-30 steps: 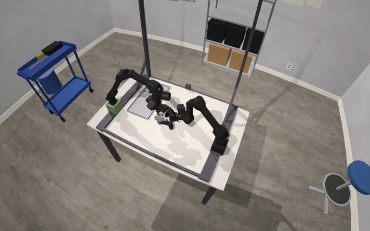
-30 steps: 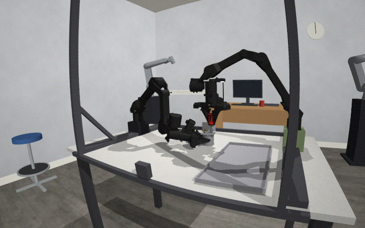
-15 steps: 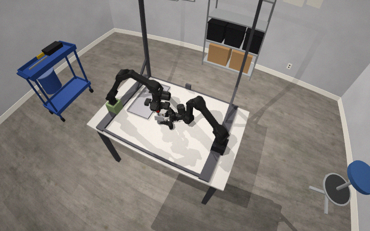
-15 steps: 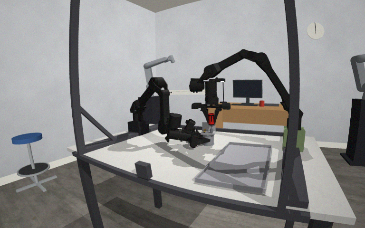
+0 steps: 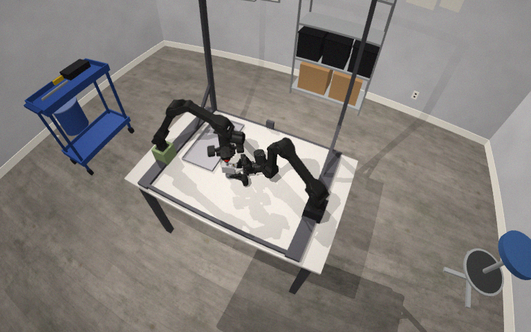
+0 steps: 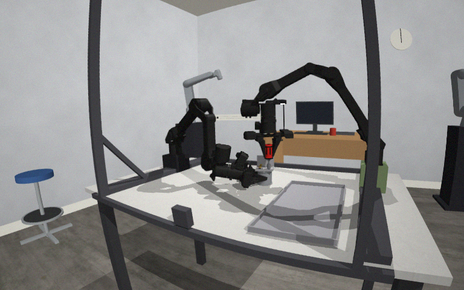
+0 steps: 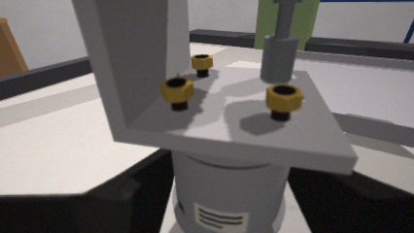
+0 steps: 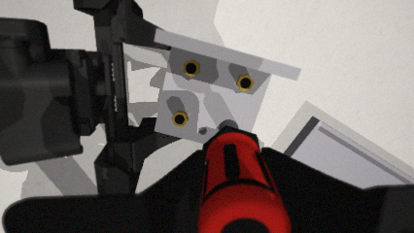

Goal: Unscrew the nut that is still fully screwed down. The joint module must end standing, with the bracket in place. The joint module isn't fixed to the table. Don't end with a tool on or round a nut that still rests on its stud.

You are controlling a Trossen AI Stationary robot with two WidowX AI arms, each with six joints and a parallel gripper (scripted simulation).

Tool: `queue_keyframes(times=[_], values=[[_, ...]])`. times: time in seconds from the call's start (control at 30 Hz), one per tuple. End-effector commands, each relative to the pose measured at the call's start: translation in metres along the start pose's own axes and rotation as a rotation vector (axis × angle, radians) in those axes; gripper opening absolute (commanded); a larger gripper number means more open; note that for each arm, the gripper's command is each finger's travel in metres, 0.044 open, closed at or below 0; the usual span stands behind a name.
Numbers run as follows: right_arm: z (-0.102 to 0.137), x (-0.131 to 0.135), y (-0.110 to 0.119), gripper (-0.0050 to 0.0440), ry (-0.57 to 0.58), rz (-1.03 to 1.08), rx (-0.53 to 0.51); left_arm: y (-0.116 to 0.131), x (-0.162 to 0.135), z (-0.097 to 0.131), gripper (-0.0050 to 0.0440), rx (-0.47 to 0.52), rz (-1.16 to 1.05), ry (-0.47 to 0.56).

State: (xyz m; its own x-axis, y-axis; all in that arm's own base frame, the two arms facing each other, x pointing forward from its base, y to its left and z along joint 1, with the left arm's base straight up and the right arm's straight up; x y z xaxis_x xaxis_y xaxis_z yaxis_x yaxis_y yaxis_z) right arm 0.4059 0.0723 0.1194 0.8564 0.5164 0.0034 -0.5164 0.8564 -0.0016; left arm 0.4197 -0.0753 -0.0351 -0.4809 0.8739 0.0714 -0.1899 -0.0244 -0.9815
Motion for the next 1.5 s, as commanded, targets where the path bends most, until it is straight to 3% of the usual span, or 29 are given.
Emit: queue_keyframes(times=[0.0,1.47], values=[[0.002,0.001,0.002,0.0130,-0.005,0.184,-0.002,-0.014,-0.003,-0.003,0.0245,-0.027,0.027,0.001],[0.014,-0.002,0.001,0.0130,-0.045,0.218,-0.019,-0.014,-0.003,-0.003,0.0245,-0.027,0.027,0.001]])
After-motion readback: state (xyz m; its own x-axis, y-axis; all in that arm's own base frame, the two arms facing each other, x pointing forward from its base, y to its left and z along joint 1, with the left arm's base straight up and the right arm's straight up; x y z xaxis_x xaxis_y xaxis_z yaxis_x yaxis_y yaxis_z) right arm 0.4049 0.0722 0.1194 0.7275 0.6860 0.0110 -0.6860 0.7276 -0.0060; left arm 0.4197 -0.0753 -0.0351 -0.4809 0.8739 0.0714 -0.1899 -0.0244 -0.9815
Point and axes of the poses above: on each arm, the point midway between the two fingers, 35 mm back from their tips, its own z axis back along the fingers, its own x axis across the jaws, y = z × x, the point moved 7 cm from there along z, back along the fingers, and after that the axes turned 4 degrees about -z, right-handed, at the moved point
